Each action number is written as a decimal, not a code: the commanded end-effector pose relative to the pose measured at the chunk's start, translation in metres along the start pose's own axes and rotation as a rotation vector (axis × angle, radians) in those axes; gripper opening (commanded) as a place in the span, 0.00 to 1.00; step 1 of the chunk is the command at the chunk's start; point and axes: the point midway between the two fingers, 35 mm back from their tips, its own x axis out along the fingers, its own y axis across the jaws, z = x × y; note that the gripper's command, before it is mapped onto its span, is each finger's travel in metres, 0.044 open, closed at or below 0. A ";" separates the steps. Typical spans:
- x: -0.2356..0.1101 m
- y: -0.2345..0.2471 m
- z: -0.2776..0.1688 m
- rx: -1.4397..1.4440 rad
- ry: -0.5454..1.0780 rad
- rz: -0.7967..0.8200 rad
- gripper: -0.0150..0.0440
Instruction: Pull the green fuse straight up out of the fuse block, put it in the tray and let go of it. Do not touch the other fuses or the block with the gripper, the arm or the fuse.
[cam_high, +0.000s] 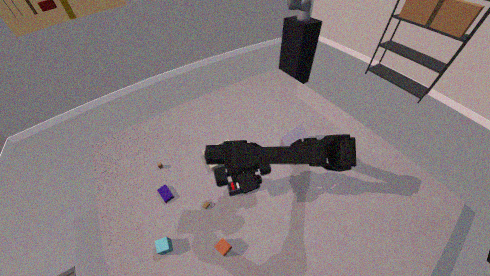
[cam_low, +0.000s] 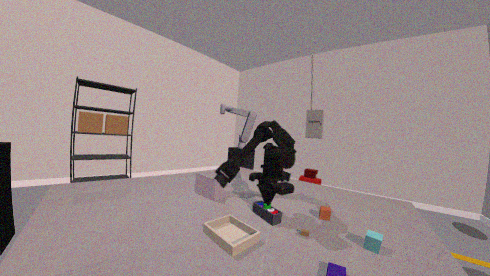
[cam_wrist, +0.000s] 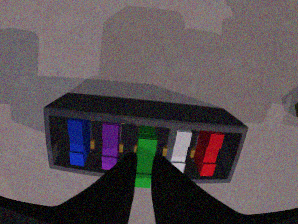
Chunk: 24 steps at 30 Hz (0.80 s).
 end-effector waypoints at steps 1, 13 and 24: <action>-0.004 -0.001 -0.001 -0.005 0.004 -0.006 0.25; -0.010 -0.001 -0.001 -0.004 0.003 -0.006 0.25; -0.015 -0.001 -0.001 -0.003 0.003 -0.006 0.25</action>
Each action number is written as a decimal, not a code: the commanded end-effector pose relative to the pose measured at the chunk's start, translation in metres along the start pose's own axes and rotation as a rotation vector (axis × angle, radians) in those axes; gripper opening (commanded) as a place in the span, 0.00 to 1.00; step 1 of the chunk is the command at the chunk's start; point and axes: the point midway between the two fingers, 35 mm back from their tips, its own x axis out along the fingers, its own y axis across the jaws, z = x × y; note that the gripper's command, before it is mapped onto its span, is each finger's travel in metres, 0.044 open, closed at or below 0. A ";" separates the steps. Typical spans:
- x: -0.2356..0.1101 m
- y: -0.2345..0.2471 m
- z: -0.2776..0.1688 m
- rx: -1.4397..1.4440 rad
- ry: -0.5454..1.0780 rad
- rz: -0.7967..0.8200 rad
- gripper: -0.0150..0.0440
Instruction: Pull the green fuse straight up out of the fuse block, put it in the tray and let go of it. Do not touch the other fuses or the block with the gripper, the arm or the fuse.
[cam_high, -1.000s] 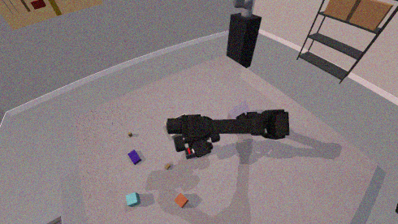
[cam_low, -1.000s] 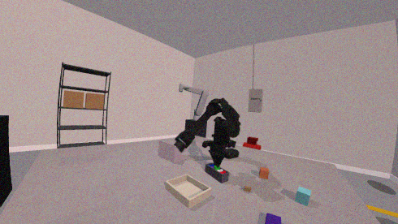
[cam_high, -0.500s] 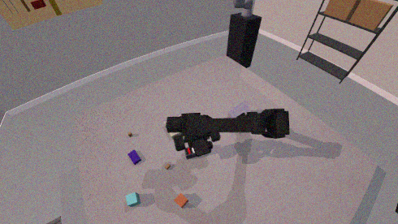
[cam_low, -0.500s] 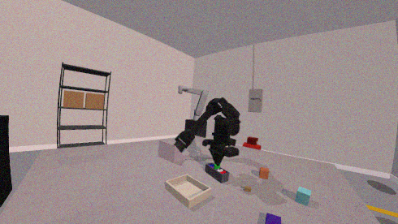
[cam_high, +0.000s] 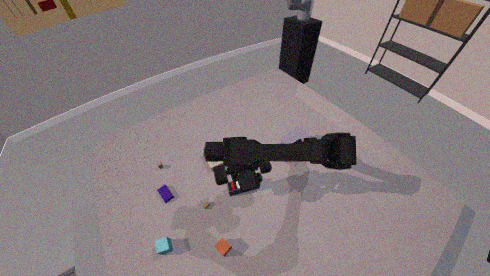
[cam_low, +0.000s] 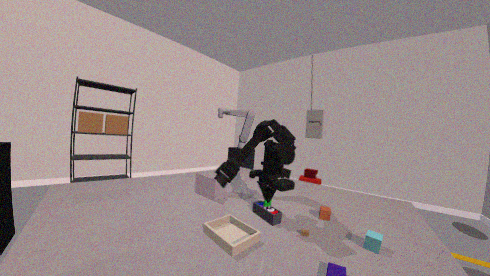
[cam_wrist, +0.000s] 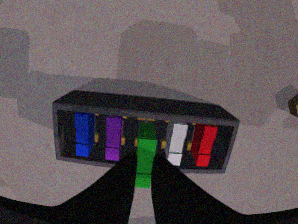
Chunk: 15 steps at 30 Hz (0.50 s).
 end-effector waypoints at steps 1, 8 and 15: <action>-0.004 -0.001 -0.001 -0.005 0.004 -0.006 0.25; -0.008 -0.001 -0.001 -0.004 0.004 -0.006 0.25; -0.011 -0.001 -0.001 -0.004 0.003 -0.006 0.25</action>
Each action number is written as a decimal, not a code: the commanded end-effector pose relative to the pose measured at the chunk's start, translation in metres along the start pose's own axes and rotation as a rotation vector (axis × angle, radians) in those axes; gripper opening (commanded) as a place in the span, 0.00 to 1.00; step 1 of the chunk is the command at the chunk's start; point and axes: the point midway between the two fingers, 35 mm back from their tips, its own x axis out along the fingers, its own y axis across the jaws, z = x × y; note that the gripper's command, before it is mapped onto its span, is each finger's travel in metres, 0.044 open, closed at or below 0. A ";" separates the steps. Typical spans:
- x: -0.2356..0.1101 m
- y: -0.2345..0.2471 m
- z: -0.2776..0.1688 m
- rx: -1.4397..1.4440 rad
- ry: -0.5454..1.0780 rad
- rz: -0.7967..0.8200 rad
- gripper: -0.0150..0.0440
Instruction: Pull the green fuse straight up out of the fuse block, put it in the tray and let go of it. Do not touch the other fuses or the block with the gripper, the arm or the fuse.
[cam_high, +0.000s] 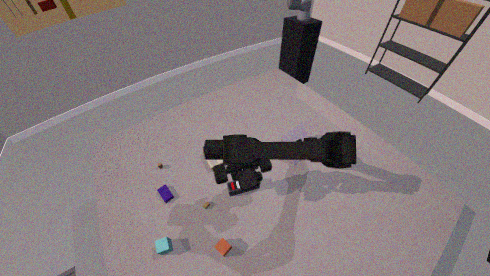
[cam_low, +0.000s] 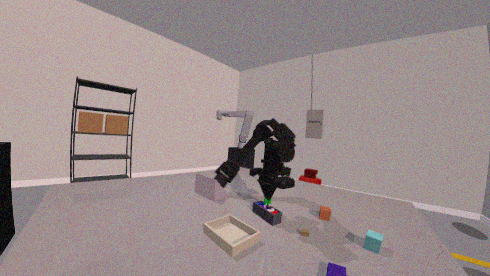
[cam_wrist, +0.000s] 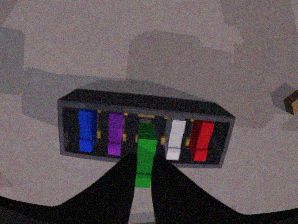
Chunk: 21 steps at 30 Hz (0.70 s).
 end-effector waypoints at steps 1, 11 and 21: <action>-0.004 -0.001 -0.001 -0.005 0.004 -0.006 0.25; -0.015 -0.001 -0.001 -0.005 0.004 -0.006 0.25; -0.026 -0.001 -0.001 -0.004 0.005 -0.006 0.25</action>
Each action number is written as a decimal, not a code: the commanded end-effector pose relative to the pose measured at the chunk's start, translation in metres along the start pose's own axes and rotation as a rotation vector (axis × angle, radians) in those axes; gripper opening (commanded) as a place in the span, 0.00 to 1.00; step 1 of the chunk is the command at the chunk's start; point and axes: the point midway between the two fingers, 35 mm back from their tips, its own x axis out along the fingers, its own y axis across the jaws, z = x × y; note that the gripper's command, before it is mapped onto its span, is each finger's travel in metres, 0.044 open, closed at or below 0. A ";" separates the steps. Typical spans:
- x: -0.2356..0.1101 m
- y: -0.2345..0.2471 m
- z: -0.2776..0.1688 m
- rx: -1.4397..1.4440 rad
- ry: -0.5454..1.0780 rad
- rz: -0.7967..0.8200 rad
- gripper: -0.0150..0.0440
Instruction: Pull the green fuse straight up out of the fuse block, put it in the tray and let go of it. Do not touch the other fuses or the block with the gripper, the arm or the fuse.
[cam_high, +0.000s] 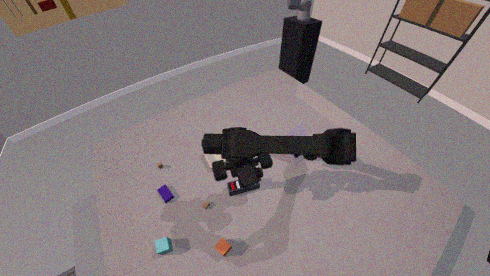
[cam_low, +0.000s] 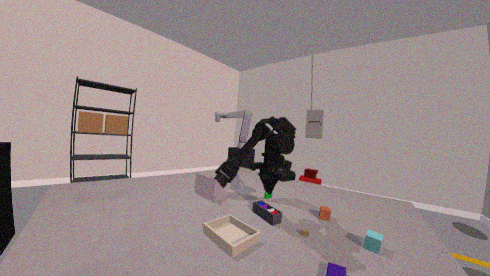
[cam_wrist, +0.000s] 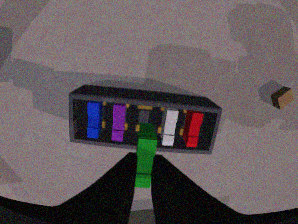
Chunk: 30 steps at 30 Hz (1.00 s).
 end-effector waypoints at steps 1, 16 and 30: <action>-0.003 -0.001 -0.002 -0.003 0.004 -0.003 0.25; -0.012 -0.037 -0.074 -0.002 0.015 -0.011 0.25; -0.010 -0.055 -0.153 -0.004 0.017 -0.011 0.25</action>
